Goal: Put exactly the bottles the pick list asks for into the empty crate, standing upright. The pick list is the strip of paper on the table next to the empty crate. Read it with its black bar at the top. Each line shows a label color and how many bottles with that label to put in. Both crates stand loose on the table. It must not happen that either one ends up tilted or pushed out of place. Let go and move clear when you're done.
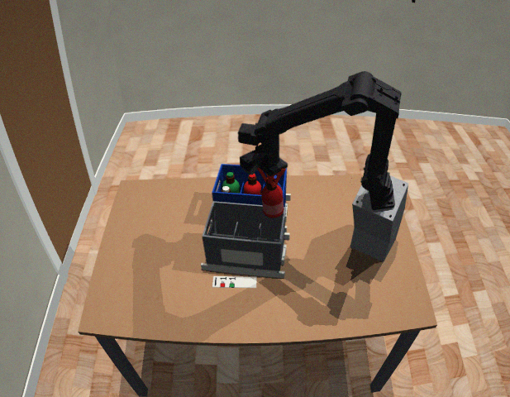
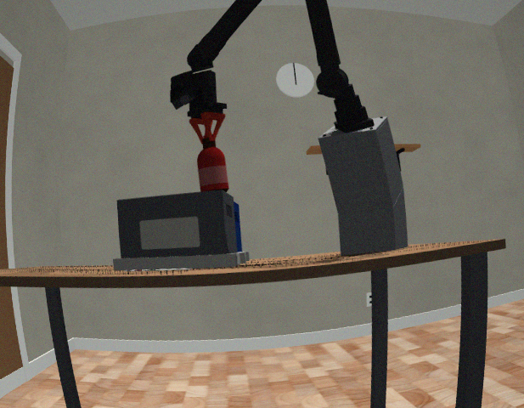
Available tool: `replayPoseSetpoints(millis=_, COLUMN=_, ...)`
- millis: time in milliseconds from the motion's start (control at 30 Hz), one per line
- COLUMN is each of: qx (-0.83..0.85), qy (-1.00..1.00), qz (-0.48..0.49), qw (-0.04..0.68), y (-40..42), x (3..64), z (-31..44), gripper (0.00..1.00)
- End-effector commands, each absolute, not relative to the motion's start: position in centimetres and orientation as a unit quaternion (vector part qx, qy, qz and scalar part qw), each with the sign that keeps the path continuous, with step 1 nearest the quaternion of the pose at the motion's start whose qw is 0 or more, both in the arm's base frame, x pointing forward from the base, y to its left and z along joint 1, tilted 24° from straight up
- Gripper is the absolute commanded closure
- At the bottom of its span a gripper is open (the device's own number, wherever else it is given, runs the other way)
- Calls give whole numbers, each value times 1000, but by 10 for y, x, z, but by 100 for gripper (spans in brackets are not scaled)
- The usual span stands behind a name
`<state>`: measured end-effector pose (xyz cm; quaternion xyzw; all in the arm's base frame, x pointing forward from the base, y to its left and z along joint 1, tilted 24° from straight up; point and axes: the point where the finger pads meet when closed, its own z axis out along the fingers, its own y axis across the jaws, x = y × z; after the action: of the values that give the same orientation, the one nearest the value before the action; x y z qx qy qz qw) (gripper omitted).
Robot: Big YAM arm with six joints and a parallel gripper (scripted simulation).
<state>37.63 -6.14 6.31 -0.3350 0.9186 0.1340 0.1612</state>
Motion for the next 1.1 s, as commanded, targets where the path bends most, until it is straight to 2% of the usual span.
replayPoseSetpoints(millis=0, qx=-327, qy=921, qz=118, qw=179, y=-77, x=387, z=71, gripper=100)
replayPoseSetpoints(millis=400, qx=-330, qy=920, qz=128, qw=167, y=-61, x=383, z=54, gripper=100)
replayPoseSetpoints(millis=567, qx=-328, qy=919, qz=113, qw=186, y=-67, x=395, z=66, gripper=100)
replayPoseSetpoints(millis=700, qx=-329, qy=920, qz=128, qw=167, y=-58, x=386, z=46, gripper=100)
replayPoseSetpoints(millis=900, qx=-324, qy=920, qz=108, qw=192, y=-71, x=404, z=64, gripper=100)
replayPoseSetpoints(millis=1067, qx=-326, qy=921, qz=121, qw=177, y=-59, x=392, z=46, gripper=100)
